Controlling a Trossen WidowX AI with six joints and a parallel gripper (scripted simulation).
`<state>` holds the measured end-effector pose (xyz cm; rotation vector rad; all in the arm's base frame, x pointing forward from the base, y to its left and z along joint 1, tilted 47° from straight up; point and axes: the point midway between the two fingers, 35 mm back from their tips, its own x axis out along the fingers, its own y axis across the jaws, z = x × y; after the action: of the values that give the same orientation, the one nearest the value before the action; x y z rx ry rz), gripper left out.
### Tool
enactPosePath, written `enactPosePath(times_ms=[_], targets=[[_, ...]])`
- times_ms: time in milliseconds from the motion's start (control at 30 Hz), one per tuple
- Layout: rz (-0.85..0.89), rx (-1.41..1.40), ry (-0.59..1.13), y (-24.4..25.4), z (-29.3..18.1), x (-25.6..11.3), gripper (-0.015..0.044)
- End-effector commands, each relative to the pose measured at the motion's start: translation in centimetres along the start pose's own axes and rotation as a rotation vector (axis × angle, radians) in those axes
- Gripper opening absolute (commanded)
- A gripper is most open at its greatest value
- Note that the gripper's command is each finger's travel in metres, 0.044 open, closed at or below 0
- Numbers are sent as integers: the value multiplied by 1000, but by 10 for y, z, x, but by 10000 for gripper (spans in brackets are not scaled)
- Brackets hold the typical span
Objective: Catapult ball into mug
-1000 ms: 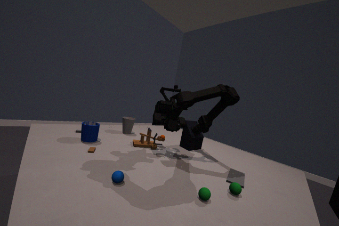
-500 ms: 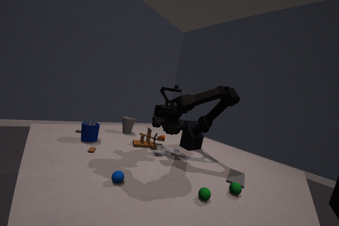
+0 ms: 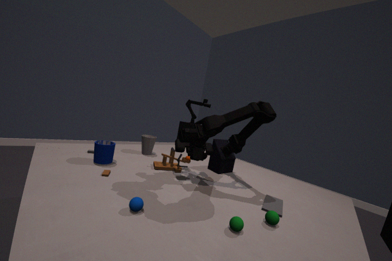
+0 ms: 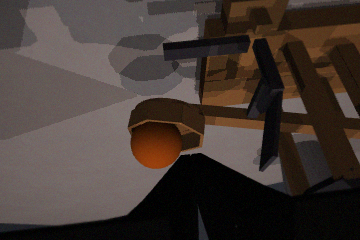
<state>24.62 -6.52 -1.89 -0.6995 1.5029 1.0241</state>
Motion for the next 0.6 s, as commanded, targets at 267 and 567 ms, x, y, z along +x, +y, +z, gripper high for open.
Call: enactPosePath(times_ms=[267,567], targets=[[8,4,-2,1,14,15,0],[10,4,-3,3,25,25,0]])
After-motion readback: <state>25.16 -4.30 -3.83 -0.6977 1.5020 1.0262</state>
